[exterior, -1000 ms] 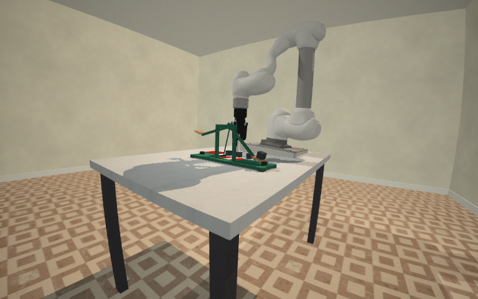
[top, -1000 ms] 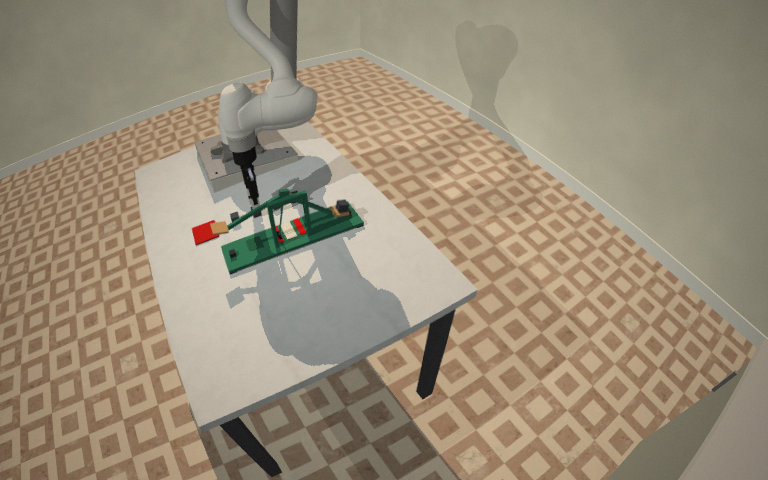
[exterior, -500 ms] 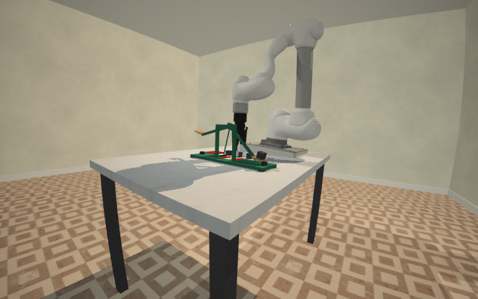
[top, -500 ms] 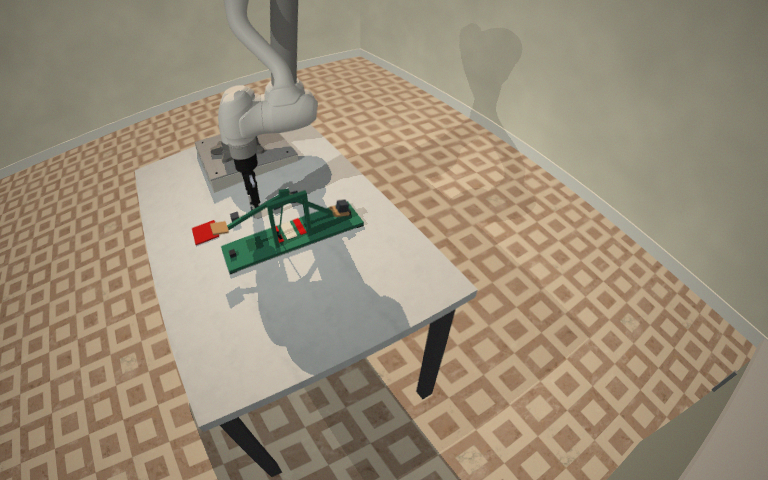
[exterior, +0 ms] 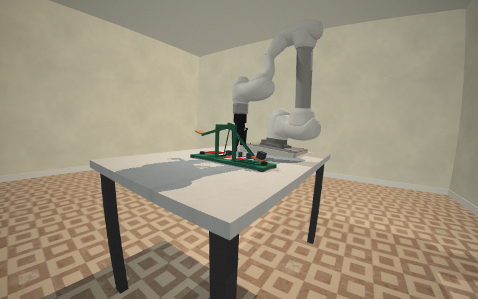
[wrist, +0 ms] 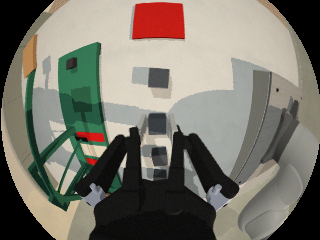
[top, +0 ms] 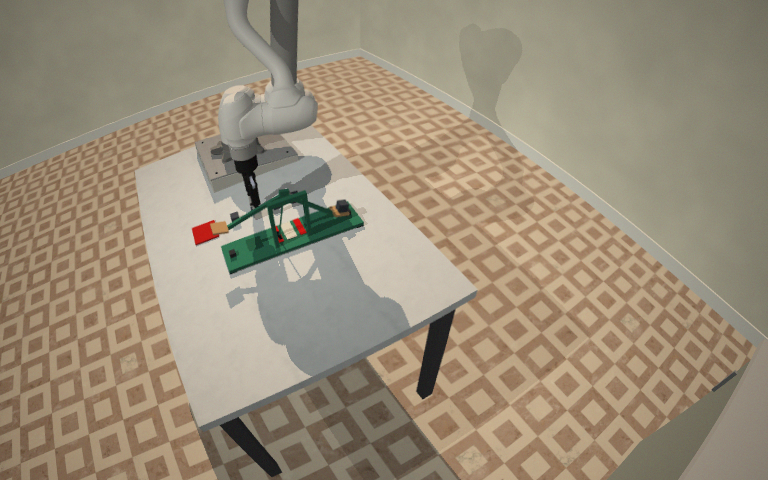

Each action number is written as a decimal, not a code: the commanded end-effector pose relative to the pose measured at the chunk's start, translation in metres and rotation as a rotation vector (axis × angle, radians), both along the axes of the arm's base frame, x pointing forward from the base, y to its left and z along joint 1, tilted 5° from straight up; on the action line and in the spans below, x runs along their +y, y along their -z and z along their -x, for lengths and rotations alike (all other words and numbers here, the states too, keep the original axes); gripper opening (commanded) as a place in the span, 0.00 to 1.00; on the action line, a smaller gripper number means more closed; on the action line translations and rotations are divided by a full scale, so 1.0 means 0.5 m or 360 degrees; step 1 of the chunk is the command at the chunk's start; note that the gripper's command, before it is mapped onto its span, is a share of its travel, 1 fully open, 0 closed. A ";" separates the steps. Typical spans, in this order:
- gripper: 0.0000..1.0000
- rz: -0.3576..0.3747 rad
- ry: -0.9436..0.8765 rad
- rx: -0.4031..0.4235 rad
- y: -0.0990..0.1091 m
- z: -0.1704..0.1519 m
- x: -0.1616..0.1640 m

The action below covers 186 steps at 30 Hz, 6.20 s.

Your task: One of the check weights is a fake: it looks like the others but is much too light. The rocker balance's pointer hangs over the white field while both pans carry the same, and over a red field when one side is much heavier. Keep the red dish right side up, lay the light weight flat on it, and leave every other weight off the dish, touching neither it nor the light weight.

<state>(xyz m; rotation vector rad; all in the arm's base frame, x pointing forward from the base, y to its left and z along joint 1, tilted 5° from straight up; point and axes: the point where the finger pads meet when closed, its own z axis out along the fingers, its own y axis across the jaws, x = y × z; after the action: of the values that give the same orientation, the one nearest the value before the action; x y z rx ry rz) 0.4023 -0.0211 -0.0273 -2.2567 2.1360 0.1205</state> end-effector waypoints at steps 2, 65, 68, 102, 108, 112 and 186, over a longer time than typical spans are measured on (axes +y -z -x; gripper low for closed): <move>0.35 0.0000 0.0000 0.0000 0.000 0.000 0.000; 0.24 0.0000 0.0000 0.0000 -0.008 0.000 -0.001; 0.24 0.0000 0.0000 0.0000 -0.020 -0.001 -0.001; 0.24 0.0001 0.0033 0.0002 -0.160 -0.006 -0.035; 0.24 0.0001 0.0033 0.0002 -0.217 -0.010 -0.100; 0.24 0.0001 0.0033 0.0002 -0.281 -0.014 -0.174; 0.24 0.0001 0.0033 0.0002 -0.274 -0.357 -0.298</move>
<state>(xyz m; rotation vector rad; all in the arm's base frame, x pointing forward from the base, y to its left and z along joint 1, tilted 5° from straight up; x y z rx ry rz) 0.5808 -0.1703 0.1145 -2.2348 2.1602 0.1213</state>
